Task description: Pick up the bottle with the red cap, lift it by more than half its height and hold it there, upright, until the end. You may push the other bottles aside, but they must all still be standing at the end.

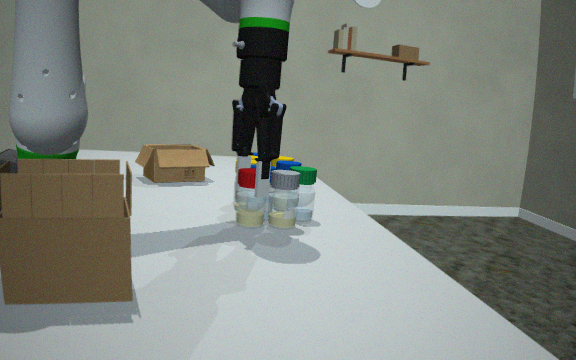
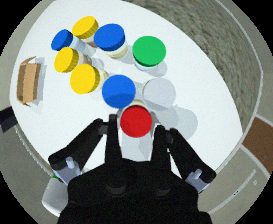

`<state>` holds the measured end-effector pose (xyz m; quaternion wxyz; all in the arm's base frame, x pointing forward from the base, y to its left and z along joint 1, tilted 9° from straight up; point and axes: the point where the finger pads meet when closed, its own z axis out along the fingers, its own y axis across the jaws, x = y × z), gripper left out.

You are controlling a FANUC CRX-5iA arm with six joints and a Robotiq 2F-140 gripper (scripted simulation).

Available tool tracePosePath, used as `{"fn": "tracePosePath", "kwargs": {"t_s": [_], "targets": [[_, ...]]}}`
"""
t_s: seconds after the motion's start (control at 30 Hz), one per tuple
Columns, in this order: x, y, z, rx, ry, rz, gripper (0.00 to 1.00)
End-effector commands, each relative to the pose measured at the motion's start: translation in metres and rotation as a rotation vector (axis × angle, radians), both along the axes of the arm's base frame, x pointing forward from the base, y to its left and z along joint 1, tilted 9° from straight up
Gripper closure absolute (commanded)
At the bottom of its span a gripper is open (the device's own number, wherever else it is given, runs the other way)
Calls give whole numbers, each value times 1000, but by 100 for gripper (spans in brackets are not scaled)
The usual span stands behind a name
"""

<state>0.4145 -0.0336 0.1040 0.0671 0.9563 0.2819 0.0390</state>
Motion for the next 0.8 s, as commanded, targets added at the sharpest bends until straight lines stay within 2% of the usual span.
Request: {"fn": "tracePosePath", "kwargs": {"t_s": [0.0,0.1,0.43,0.67,0.77], "targets": [[0,0,0,0,-1,0,90],[0,0,0,0,-1,0,90],[-3,3,25,0,0,0,90],[-3,3,25,0,0,0,90],[-3,4,32,0,0,0,90]]}}
